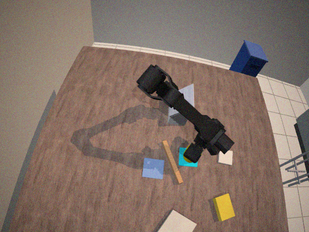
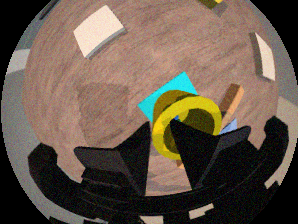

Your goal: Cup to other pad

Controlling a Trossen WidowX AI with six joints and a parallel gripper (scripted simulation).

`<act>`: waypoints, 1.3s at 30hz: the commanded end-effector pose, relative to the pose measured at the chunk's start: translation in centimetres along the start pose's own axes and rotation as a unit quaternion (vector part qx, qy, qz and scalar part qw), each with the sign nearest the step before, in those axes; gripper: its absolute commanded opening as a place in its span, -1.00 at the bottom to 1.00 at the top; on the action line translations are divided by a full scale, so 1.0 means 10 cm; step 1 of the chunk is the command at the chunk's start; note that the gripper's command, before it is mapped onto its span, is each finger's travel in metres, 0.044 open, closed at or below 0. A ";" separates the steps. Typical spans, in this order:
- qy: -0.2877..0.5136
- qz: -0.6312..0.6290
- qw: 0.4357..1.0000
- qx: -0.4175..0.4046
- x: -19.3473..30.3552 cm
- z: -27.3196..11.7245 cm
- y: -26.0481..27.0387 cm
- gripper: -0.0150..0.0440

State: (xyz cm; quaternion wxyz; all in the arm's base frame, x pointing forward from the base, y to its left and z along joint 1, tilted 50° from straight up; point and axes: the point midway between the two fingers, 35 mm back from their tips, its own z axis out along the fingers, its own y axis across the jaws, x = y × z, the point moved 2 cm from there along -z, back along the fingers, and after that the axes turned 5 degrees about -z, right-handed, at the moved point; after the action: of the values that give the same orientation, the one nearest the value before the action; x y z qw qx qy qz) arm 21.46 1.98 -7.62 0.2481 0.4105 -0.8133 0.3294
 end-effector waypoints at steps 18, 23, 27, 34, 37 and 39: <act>0.000 -0.001 1.000 0.000 -0.02 -0.21 -0.01 0.01; 0.000 -0.001 1.000 0.000 -0.02 -0.29 -0.01 0.01; 0.000 -0.002 1.000 0.000 -0.02 -0.35 -0.01 0.01; 0.001 -0.002 1.000 0.001 -0.02 -0.46 -0.01 0.01; 0.001 -0.002 1.000 0.001 -0.02 -0.50 -0.01 0.01; 0.001 -0.002 1.000 0.001 -0.01 -0.52 -0.01 0.01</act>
State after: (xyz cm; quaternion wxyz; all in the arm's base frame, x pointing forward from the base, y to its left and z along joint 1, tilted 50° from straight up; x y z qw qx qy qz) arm 22.29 5.51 -4.53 0.2504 0.4141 -0.8100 0.3314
